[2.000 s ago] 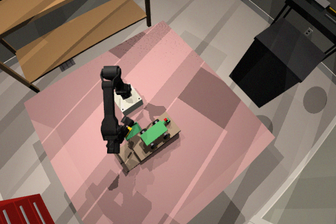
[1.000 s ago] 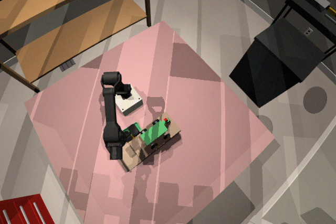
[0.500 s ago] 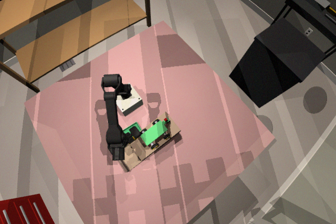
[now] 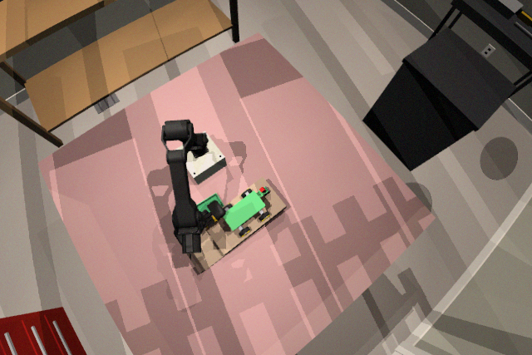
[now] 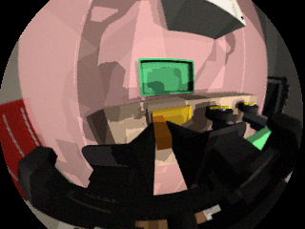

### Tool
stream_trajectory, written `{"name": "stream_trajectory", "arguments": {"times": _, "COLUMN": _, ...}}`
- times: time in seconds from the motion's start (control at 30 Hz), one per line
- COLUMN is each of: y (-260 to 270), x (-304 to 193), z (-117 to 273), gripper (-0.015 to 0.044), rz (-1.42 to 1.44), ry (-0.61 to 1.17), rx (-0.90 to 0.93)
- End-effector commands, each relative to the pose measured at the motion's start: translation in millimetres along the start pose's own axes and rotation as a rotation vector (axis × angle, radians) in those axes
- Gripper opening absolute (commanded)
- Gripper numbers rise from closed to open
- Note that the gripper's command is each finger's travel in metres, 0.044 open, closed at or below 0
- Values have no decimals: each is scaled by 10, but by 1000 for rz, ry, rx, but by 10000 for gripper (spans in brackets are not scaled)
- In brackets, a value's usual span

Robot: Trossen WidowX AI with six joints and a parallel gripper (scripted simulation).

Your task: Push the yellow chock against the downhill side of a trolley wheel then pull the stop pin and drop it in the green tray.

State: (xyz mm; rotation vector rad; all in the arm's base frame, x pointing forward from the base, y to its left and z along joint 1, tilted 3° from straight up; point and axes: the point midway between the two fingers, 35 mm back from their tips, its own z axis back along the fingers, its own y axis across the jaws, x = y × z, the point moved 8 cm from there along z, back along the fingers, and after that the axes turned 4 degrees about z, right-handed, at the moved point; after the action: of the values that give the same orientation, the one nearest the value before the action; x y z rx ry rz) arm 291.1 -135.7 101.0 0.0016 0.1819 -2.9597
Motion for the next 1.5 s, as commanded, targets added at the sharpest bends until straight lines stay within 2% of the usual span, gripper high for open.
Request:
{"name": "stream_trajectory", "arguments": {"times": 0.0, "y": -36, "x": 1, "z": -4, "gripper": 0, "rz": -4, "ry": 3, "rx": -7}}
{"name": "stream_trajectory", "arguments": {"times": 1.37, "y": -289, "x": -37, "z": 16, "gripper": 0, "rz": -1, "ry": 2, "rx": -2}}
{"name": "stream_trajectory", "arguments": {"times": 1.47, "y": -289, "x": -37, "z": 16, "gripper": 79, "rz": -1, "ry": 2, "rx": -2}}
